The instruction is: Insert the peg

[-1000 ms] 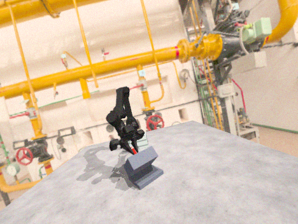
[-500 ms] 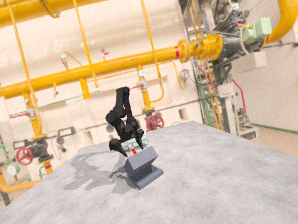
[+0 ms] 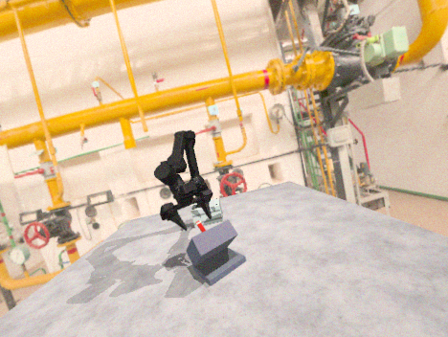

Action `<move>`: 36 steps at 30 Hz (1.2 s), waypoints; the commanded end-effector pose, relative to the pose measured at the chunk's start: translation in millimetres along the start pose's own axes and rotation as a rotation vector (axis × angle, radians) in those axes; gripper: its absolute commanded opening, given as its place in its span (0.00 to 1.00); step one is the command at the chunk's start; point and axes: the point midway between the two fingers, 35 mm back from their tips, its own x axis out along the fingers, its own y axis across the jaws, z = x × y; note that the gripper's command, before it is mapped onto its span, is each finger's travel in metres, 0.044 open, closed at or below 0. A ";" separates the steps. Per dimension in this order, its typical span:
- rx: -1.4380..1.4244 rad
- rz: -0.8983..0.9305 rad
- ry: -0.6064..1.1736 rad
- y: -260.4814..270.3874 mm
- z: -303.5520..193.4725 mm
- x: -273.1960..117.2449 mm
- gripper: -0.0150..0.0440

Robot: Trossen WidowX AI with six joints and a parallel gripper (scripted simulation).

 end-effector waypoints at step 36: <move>0.003 -0.001 0.003 -3.2 -1.1 -67.1 1.00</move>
